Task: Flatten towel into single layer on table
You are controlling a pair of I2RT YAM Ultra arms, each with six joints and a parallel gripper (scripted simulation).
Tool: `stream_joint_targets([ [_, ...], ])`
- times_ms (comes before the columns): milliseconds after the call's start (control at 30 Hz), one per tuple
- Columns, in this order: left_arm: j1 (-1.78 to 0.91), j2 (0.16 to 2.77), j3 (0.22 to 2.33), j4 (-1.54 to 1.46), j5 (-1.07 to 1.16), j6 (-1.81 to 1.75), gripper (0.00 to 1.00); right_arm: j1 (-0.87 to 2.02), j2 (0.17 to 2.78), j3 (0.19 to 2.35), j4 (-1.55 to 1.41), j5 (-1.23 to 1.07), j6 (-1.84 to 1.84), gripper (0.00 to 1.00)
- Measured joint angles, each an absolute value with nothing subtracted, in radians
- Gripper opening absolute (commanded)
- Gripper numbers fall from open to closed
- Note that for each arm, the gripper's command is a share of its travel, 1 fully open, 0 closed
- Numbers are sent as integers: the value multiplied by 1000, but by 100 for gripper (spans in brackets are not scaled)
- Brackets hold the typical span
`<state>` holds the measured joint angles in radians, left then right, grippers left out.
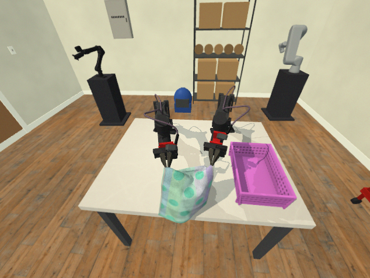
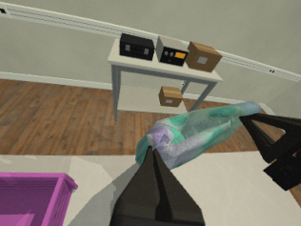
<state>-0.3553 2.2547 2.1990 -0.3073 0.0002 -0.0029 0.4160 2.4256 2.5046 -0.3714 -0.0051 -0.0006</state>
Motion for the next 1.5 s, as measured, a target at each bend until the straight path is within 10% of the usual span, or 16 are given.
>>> stream_joint_targets([
  [367, -362, 2260, 2242, -341, 0, -3, 0, 413, 2466, 2619, -502, -4, -1, 0],
  [867, -395, 2132, 1974, -360, -1, -3, 0, 411, 2181, 2047, -367, -2, -1, 0],
  [1500, -468, 2106, 1948, -698, -2, -3, 0, 406, 2123, 1980, -675, -2, -1, 0],
])
